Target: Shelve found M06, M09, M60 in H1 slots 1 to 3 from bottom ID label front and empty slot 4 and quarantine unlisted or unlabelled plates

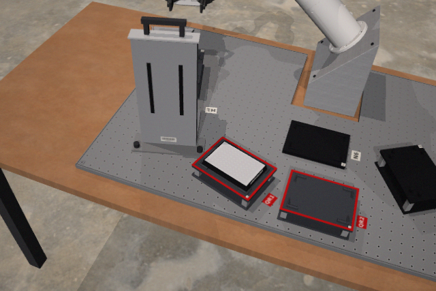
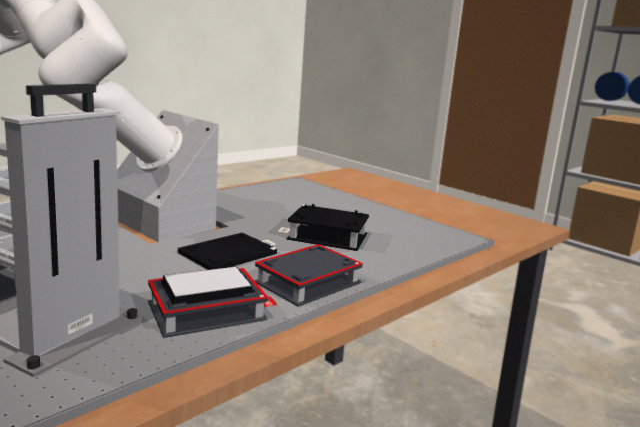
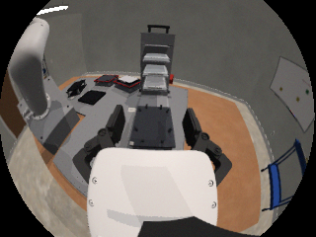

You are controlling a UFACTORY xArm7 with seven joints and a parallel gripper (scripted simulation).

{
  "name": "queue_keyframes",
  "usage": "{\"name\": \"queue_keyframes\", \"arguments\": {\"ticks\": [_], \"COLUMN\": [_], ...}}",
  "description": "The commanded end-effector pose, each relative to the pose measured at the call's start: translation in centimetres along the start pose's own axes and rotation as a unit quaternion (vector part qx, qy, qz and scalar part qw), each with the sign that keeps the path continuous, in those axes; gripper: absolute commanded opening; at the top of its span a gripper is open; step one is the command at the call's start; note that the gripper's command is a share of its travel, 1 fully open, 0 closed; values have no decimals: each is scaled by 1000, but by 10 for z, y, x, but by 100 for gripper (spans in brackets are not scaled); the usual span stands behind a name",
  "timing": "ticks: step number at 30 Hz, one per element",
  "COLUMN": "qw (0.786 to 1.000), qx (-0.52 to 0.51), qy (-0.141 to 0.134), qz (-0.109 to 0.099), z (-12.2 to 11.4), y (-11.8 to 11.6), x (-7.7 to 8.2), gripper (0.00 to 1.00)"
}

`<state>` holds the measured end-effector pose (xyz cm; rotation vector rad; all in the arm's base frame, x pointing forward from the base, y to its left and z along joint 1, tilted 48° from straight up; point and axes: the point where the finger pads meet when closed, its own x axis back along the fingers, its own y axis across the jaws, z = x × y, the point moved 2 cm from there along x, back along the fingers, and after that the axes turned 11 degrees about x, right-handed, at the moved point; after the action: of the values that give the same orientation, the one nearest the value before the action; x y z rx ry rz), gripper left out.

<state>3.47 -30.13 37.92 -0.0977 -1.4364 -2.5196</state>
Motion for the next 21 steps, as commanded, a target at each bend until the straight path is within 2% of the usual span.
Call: {"name": "queue_keyframes", "arguments": {"ticks": [1, 3, 18, 21], "qw": [1000, 1000, 1000, 1000], "qx": [1, 1, 1, 1], "qy": [0, 0, 0, 0], "qz": [0, 0, 0, 0], "z": [3, 3, 23, 24], "y": [1, 1, 4, 4], "x": [-4, -4, -39, -41], "gripper": [100, 100, 100, 100]}}
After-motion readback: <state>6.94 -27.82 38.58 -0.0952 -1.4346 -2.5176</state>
